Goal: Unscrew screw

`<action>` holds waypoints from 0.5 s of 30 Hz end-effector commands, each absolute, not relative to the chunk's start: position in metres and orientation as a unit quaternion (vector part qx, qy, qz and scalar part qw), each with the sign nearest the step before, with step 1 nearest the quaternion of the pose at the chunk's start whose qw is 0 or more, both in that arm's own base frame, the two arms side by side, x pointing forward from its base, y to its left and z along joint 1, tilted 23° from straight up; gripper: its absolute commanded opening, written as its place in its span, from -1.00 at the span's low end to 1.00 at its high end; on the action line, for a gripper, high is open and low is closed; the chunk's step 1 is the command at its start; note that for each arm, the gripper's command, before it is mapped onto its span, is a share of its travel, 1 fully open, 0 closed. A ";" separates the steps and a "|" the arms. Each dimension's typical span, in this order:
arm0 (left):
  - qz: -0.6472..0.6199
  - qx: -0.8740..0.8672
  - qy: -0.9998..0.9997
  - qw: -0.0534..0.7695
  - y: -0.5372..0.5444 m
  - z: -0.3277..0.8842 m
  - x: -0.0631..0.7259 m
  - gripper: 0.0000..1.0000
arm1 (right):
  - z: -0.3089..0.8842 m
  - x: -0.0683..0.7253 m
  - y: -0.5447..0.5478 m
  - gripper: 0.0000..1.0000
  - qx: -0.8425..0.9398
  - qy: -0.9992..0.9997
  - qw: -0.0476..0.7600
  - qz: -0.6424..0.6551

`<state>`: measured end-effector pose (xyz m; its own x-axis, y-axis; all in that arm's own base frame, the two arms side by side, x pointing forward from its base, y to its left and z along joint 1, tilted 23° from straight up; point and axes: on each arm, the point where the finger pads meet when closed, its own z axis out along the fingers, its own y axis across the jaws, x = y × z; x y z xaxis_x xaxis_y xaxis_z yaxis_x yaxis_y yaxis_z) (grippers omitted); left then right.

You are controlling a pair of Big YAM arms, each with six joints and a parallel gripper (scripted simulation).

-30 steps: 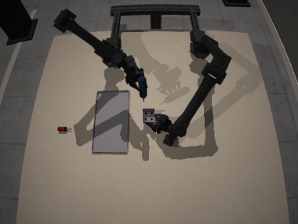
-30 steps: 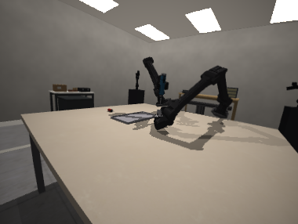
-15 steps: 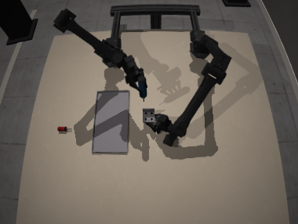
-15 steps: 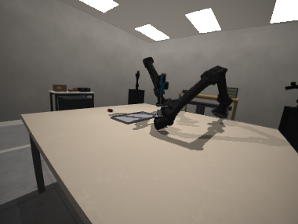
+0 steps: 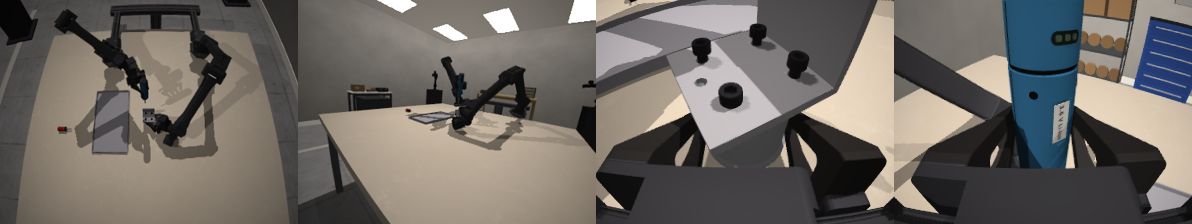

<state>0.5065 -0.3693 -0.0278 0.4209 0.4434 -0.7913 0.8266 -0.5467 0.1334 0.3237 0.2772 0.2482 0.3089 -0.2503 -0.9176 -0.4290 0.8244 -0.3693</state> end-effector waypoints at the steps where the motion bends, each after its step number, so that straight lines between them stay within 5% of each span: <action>1: -0.356 0.804 0.389 0.273 -0.375 -0.019 0.513 0.17 | 0.286 0.335 0.288 -0.17 -0.263 0.558 0.783 0.077; 15: -0.356 0.804 0.389 0.273 -0.375 -0.019 0.513 0.17 | 0.294 0.341 0.298 -0.17 -0.263 0.552 0.787 0.083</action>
<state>0.5065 -0.3693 -0.0278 0.4209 0.4434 -0.7913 0.8266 -0.5467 0.1334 0.3365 0.2841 0.2497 0.3076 -0.2519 -0.9176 -0.4287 0.8242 -0.3700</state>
